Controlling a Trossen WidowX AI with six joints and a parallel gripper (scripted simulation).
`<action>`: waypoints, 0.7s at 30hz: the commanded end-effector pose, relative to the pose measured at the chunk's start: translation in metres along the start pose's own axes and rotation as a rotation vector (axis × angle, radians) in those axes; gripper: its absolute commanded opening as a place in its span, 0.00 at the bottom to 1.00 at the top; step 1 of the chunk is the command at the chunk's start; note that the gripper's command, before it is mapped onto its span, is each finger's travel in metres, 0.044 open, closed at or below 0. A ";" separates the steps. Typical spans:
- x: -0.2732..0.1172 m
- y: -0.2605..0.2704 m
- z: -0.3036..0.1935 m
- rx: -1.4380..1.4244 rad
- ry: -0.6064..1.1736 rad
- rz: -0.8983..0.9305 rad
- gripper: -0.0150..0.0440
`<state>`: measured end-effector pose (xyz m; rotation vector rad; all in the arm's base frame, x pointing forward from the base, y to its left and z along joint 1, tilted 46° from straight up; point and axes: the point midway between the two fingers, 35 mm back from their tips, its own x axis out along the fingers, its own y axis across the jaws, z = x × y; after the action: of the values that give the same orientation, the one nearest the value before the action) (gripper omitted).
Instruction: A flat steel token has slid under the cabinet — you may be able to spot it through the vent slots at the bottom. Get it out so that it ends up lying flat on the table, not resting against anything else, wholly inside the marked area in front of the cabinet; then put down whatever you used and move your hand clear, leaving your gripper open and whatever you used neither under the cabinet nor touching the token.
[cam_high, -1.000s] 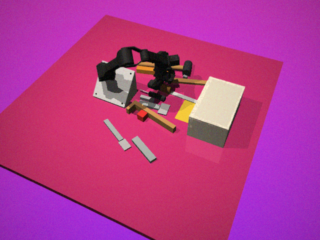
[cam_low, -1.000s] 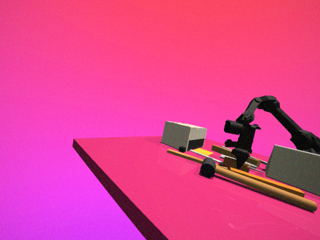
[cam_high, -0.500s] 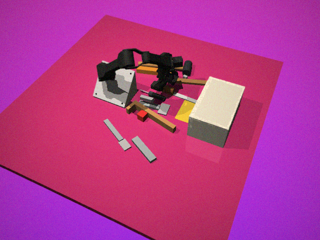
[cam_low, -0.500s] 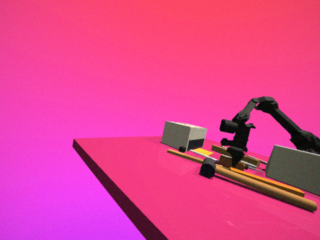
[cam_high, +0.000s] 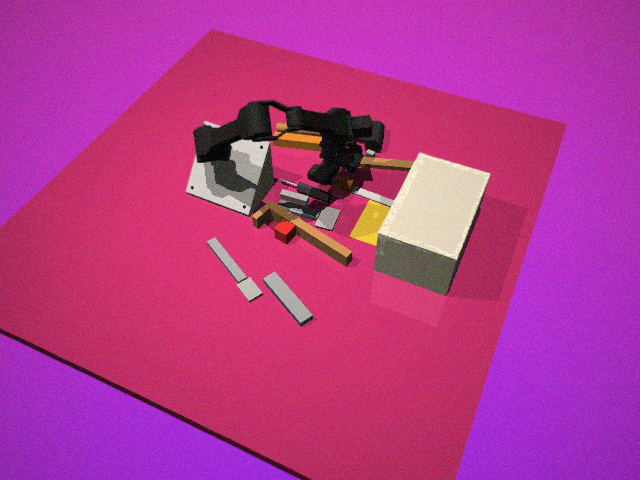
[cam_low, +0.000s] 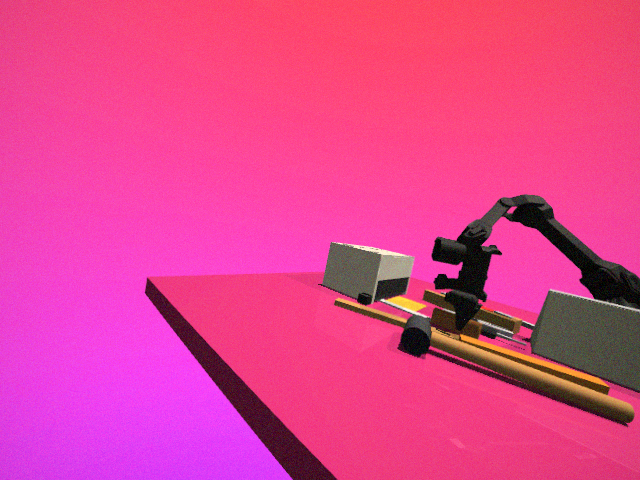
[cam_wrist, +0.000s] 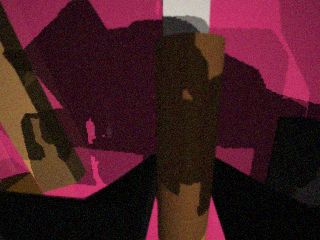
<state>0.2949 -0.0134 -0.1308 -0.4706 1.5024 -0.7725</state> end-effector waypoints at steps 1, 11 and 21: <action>0.000 0.001 0.007 -0.001 -0.001 0.003 0.25; 0.000 0.000 0.019 0.000 -0.001 0.003 0.25; 0.000 0.000 0.031 0.000 -0.001 0.003 0.25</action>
<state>0.3193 -0.0184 -0.1285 -0.4694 1.5018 -0.7736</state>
